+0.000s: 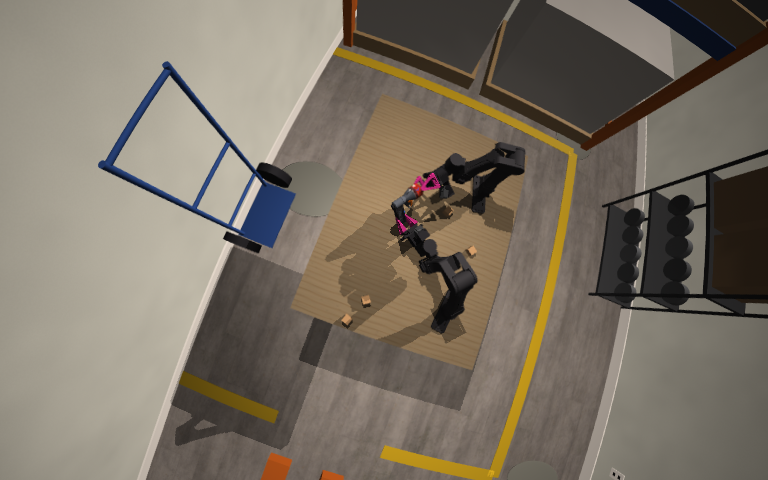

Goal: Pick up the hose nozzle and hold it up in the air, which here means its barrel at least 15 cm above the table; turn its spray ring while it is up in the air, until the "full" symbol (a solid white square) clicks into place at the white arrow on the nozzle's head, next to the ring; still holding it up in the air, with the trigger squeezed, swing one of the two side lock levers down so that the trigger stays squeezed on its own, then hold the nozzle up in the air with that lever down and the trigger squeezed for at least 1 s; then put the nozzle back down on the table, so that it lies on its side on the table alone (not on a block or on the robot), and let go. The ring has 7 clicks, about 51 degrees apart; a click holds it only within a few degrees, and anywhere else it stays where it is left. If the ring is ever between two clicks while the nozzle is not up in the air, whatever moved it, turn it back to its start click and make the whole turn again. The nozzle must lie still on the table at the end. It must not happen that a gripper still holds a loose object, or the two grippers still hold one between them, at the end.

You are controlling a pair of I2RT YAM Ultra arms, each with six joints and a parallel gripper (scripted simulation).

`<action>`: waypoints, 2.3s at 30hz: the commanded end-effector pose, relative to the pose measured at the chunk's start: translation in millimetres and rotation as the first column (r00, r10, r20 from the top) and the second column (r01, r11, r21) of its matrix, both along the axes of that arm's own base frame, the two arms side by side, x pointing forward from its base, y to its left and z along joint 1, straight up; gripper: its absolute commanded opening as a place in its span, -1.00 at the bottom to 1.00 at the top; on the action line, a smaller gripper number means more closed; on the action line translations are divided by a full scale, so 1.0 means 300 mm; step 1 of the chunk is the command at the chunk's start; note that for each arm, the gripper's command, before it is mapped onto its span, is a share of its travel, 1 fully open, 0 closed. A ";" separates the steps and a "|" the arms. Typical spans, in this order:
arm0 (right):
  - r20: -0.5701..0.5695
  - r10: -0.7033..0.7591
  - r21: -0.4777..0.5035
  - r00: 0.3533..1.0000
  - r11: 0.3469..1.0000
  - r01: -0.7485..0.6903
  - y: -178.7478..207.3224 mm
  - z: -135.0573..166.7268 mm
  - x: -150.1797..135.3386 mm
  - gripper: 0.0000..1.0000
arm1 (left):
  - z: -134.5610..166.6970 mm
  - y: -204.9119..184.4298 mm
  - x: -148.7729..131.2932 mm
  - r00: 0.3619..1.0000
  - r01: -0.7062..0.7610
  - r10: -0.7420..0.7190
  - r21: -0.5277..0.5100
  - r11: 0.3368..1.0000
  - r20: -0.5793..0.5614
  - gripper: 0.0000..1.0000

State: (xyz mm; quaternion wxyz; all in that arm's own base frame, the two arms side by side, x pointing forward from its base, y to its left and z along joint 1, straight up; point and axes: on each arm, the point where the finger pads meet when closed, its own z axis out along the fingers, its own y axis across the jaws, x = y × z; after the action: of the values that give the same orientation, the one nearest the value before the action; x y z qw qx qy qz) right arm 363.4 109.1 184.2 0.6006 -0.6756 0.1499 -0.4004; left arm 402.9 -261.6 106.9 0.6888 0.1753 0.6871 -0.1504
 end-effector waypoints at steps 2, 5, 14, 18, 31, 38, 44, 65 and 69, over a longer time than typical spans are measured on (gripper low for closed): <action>0.057 -0.007 -0.011 0.998 1.000 0.007 0.023 0.028 0.041 0.85 | 0.145 -0.035 0.019 0.993 0.016 -0.004 -0.104 0.994 0.116 -0.29; 0.073 -0.007 -0.019 0.997 1.000 0.008 0.038 0.029 0.056 0.85 | 0.145 -0.035 0.019 0.993 0.016 -0.004 -0.104 0.994 0.116 -0.29; 0.102 0.009 -0.007 0.995 1.000 -0.008 0.043 0.088 0.040 0.85 | 0.145 -0.035 0.019 0.993 0.016 -0.004 -0.104 0.994 0.116 -0.29; 0.105 -0.003 -0.007 0.995 1.000 0.004 0.027 0.093 0.049 -1.00 | 0.145 -0.033 0.020 0.993 0.012 0.000 -0.104 0.994 0.116 -0.29; 0.195 -0.002 -0.099 0.981 0.995 0.022 0.030 0.094 0.048 -1.00 | 0.145 -0.034 0.020 0.993 0.015 -0.003 -0.104 0.994 0.116 -0.29; 0.117 -0.001 -0.020 0.993 1.000 0.003 0.030 0.093 0.047 0.85 | 0.145 -0.035 0.019 0.993 0.016 -0.004 -0.104 0.994 0.116 -0.29; 0.117 -0.001 -0.020 0.993 1.000 0.003 0.030 0.093 0.047 0.85 | 0.145 -0.035 0.019 0.993 0.016 -0.004 -0.104 0.994 0.116 -0.29; 0.051 0.002 0.048 0.999 0.999 -0.004 -0.003 0.094 0.016 0.85 | 0.145 -0.035 0.019 0.993 0.016 -0.004 -0.104 0.994 0.116 -0.29; -0.088 0.020 0.167 0.996 0.986 -0.005 -0.004 0.062 0.024 0.85 | 0.145 -0.035 0.019 0.993 0.016 -0.004 -0.104 0.994 0.116 -0.29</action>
State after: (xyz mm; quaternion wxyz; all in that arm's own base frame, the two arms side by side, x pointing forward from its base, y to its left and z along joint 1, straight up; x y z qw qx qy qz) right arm 361.6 109.9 182.7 0.6191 -0.6672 0.1776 -0.3742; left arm 402.9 -261.6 106.9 0.6888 0.1752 0.6871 -0.1506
